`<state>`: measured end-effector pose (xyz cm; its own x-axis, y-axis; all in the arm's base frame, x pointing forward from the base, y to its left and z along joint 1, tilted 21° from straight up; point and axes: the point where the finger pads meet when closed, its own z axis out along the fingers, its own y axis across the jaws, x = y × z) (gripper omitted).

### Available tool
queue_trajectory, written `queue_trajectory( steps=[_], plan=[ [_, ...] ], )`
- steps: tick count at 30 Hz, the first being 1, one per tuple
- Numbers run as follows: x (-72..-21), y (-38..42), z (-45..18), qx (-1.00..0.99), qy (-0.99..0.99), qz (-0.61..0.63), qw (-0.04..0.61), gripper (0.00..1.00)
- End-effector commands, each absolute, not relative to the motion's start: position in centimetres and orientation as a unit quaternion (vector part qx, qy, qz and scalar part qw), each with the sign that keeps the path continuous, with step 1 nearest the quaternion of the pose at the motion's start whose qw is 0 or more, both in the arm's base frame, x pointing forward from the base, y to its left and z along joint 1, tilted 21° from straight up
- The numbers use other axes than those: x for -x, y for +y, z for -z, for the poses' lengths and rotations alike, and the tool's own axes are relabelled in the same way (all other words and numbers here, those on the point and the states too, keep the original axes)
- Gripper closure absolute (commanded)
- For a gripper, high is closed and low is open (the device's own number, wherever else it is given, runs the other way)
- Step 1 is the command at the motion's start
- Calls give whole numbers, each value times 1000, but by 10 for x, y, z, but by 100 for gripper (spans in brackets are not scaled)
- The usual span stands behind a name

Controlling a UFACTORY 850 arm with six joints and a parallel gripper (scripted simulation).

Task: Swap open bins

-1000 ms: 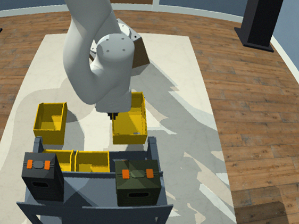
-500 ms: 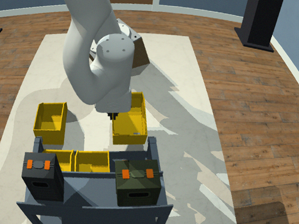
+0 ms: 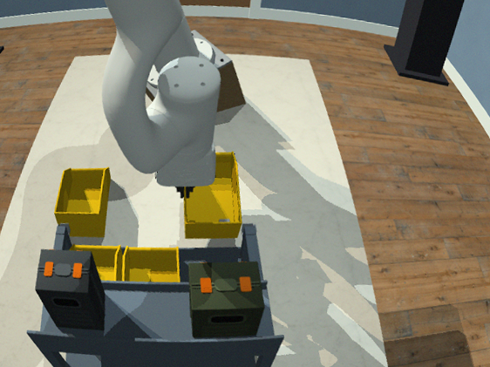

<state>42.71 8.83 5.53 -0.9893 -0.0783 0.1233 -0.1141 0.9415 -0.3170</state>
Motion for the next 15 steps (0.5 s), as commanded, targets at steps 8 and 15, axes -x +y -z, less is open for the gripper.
queue_trajectory(
  steps=[8, 15],
  plan=[
    [-434, 90, -57, -49, -984, -164, 54, 100],
    [-439, 91, -58, -49, -984, -164, 54, 100]
  ],
)
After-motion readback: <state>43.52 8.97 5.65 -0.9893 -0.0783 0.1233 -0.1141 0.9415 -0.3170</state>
